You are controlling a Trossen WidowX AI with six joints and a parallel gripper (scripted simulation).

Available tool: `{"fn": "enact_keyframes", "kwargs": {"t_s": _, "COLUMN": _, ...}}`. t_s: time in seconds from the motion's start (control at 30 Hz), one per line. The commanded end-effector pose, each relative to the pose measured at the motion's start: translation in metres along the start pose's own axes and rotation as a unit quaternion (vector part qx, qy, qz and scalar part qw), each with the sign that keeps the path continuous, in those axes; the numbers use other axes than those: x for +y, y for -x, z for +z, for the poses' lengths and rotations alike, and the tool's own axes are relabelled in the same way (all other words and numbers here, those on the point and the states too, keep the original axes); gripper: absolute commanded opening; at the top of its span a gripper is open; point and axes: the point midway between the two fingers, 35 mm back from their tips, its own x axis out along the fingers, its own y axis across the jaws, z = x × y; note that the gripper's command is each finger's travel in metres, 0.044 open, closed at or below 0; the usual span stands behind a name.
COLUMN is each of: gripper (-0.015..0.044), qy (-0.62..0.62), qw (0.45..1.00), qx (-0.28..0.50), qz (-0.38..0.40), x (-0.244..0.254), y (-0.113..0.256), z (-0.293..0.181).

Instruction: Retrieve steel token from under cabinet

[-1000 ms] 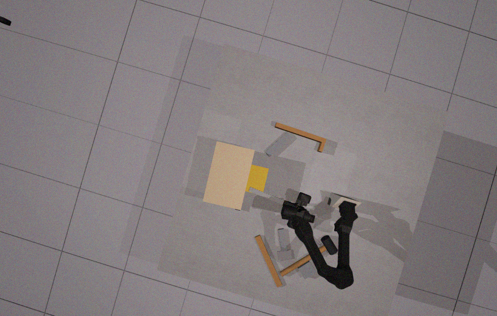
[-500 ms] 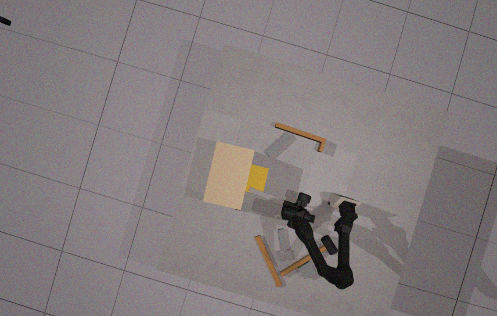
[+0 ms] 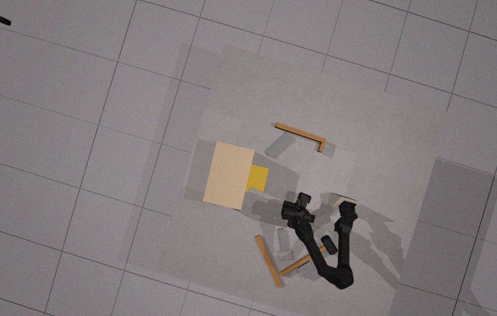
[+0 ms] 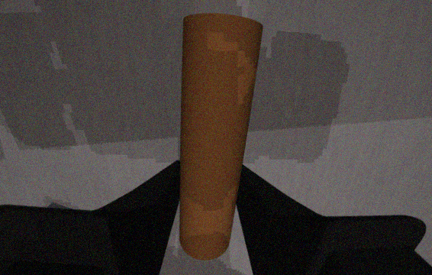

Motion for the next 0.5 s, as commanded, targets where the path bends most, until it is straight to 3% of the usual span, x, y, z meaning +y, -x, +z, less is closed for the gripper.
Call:
{"fn": "enact_keyframes", "kwargs": {"t_s": 0.0, "gripper": 0.0, "qy": 0.001, "qw": 1.0, "qx": 0.0, "qz": 0.0, "x": 0.0, "y": 0.0, "z": 0.001}}
{"fn": "enact_keyframes", "kwargs": {"t_s": 0.47, "gripper": 0.0, "qy": 0.004, "qw": 1.0, "qx": 0.0, "qz": 0.0, "x": 0.001, "y": 0.0, "z": 0.016}}
